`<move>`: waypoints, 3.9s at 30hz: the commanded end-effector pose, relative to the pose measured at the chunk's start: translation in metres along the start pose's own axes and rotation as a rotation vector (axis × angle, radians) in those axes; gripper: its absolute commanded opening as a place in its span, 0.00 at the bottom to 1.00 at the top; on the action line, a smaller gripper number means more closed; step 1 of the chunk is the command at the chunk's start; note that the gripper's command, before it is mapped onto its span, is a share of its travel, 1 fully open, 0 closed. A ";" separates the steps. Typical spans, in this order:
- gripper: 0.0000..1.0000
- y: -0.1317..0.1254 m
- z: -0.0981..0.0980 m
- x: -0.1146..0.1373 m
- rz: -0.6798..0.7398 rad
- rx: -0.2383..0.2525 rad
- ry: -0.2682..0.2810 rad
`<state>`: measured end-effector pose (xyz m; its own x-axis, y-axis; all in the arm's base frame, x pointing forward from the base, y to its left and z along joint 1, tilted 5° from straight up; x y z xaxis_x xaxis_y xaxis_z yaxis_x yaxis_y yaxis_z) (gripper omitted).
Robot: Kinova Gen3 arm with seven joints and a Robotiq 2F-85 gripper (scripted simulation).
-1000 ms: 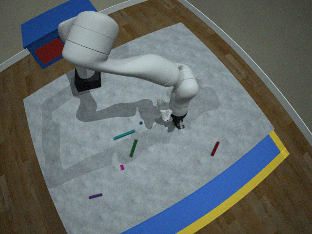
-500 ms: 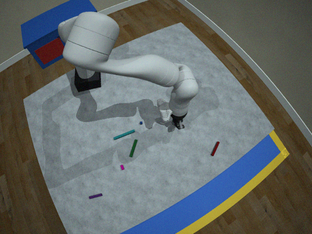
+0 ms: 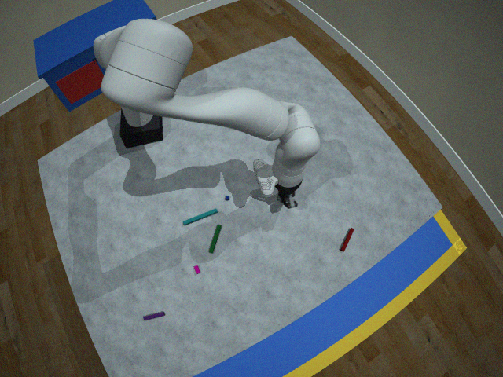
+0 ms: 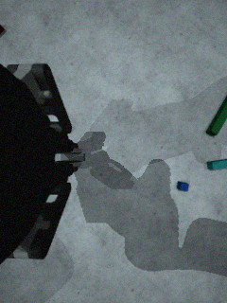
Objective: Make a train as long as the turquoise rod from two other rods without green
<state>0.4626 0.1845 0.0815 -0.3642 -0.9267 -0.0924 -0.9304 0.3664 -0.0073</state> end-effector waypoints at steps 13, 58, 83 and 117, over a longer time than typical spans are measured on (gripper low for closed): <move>0.12 0.000 -0.001 0.000 0.000 0.002 -0.001; 0.24 0.000 -0.083 0.000 0.000 0.002 -0.001; 1.00 0.000 -0.091 0.000 0.000 0.002 -0.001; 1.00 -0.078 -0.095 -0.080 -0.337 0.042 -0.028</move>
<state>0.5529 0.2111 0.1895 -0.0443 -0.9943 -0.0972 -0.9940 0.0536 -0.0957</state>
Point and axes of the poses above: the point where the finger pads meet when closed, its own z axis out along the fingers, its own y axis across the jaws, x = y × z, the point moved 10 cm from there along -z, back along the fingers, and after that the axes turned 1 degree about -z, right-handed, at the moved point
